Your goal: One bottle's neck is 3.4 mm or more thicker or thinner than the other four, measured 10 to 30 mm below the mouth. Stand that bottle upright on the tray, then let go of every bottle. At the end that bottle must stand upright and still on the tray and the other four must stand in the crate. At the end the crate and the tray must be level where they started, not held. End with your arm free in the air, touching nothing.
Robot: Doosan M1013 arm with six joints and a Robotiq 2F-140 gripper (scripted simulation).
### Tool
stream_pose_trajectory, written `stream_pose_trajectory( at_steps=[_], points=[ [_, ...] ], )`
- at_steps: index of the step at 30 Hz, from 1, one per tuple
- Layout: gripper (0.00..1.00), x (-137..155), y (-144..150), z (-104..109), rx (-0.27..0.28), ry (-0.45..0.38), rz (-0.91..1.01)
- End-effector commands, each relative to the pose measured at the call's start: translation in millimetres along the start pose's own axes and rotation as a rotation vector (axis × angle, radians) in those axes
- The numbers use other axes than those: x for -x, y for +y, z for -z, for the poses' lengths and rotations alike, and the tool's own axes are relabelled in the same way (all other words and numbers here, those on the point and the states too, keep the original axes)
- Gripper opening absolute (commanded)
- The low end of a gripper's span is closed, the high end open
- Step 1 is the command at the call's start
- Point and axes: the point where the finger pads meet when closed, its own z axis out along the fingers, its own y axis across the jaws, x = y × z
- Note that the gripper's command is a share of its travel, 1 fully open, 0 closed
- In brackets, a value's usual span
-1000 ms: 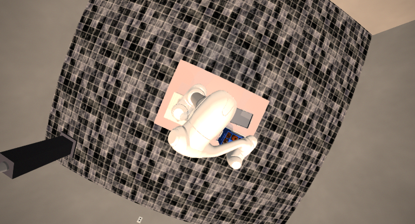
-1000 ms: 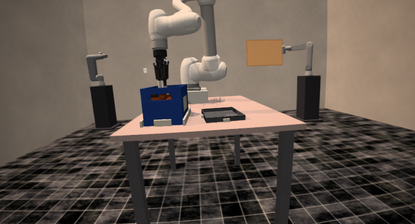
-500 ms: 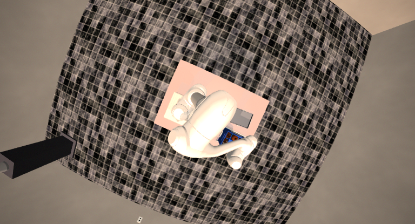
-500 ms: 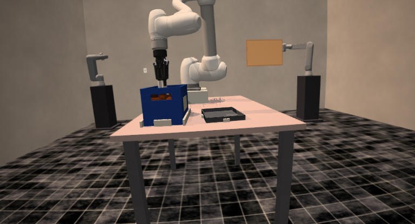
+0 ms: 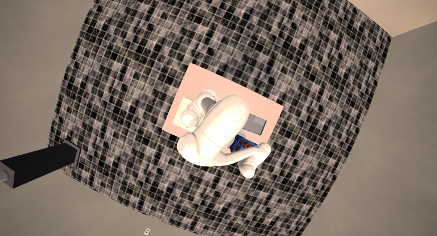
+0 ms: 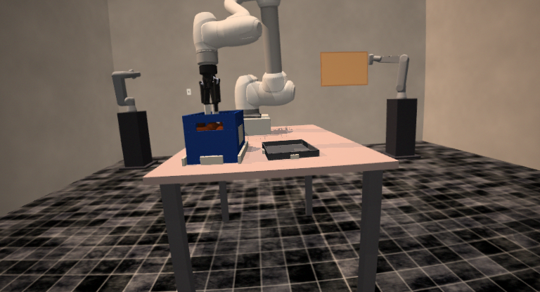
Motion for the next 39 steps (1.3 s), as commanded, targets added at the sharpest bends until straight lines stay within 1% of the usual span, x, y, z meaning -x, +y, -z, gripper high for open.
stream_pose_trajectory(
  at_steps=[1,27,39],
  points=[
    [0.38,0,0,0,0.000,0.000,0.000],
    [0.38,0,0,1,0.000,0.000,0.000],
    [0.38,0,0,14,0.000,0.000,0.000]
  ],
)
